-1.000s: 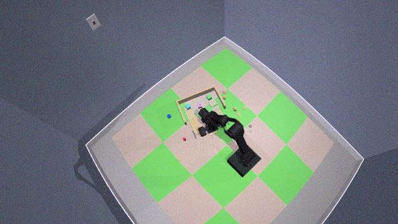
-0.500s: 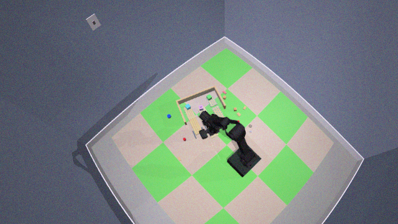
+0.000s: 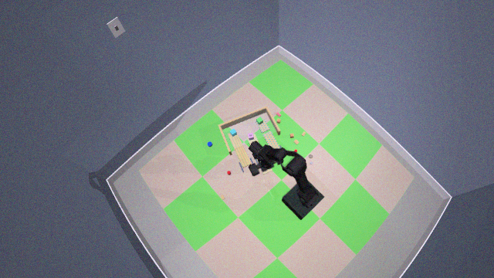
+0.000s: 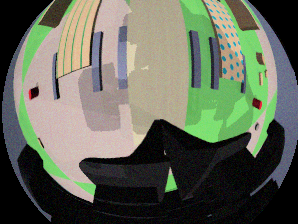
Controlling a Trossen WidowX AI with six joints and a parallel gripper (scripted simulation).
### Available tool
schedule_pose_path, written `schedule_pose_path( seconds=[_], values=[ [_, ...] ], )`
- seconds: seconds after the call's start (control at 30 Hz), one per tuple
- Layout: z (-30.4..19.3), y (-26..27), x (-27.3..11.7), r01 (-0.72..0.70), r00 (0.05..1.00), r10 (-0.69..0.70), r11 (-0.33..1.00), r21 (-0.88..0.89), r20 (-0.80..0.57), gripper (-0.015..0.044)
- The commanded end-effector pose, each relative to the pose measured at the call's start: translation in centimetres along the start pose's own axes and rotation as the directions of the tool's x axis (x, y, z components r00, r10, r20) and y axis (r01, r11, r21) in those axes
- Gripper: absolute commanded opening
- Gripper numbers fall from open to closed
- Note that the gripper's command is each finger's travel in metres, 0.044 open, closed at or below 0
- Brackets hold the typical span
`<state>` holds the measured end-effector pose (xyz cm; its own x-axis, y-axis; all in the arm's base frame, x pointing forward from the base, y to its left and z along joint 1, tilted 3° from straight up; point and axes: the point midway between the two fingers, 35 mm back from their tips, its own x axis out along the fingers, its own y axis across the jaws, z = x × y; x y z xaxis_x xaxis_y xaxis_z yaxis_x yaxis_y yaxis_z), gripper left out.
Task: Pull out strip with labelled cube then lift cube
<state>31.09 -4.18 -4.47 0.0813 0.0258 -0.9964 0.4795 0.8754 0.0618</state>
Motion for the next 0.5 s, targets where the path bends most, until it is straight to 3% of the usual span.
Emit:
schedule_pose_path(
  seconds=[0.0,0.47],
  values=[
    [-1.6,-0.1,0.4,0.007,0.999,-0.007,1.0,-0.003,-0.031,0.0],
    [-3.4,0.0,0.4,0.007,0.999,-0.007,1.0,-0.003,-0.033,0.0]
  ],
)
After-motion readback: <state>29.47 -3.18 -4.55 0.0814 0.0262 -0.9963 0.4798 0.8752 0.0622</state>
